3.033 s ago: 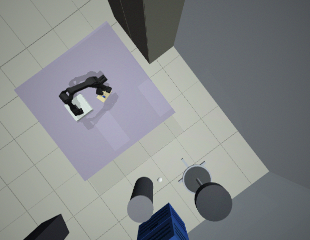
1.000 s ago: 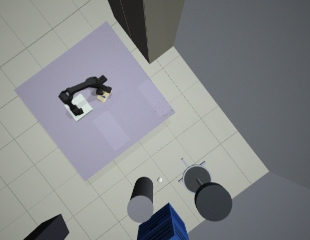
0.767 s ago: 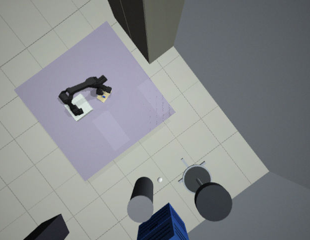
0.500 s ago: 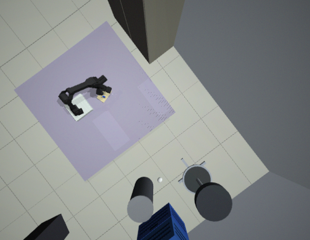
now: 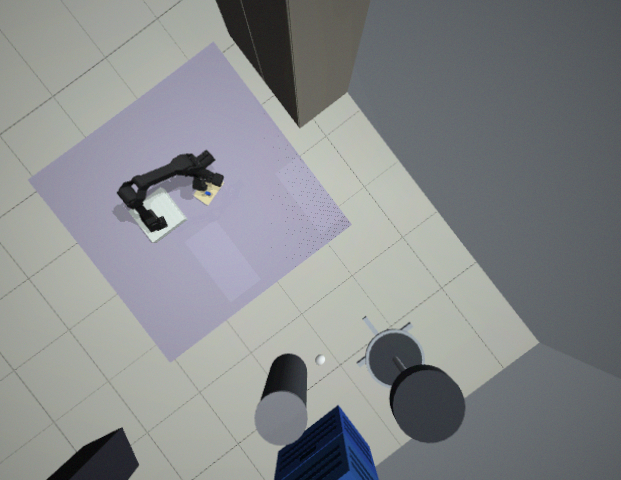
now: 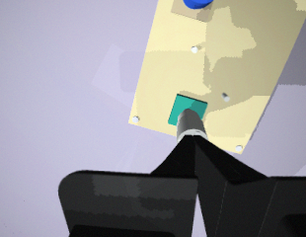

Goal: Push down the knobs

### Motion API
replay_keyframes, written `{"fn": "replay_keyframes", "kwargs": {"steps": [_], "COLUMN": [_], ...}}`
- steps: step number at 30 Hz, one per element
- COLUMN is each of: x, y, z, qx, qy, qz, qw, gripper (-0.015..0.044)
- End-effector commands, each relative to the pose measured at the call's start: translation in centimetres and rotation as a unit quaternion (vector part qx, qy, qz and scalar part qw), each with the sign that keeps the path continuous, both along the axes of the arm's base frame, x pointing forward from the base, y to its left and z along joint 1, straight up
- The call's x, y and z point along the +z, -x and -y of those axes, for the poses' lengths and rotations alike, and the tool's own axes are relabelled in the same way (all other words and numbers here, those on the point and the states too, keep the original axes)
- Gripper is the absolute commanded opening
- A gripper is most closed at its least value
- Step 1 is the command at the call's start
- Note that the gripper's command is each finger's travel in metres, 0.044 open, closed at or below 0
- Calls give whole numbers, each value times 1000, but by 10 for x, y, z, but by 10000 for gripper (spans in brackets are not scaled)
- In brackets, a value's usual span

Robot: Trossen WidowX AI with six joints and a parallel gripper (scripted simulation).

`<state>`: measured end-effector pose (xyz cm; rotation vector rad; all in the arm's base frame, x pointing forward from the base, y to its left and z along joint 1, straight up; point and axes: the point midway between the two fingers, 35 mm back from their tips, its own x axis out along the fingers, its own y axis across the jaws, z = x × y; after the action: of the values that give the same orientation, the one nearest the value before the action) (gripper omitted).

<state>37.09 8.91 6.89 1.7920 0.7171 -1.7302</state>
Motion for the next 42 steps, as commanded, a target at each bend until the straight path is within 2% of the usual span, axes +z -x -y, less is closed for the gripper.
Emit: {"fn": "replay_keyframes", "kwargs": {"steps": [1,42], "x": [-11,-18], "y": [-2,-2], "z": [-2,-2], "qx": [-2,-2], "qy": [-2,-2], "qz": [-3,-3], "qw": [1000,1000], "gripper": [0,0]}}
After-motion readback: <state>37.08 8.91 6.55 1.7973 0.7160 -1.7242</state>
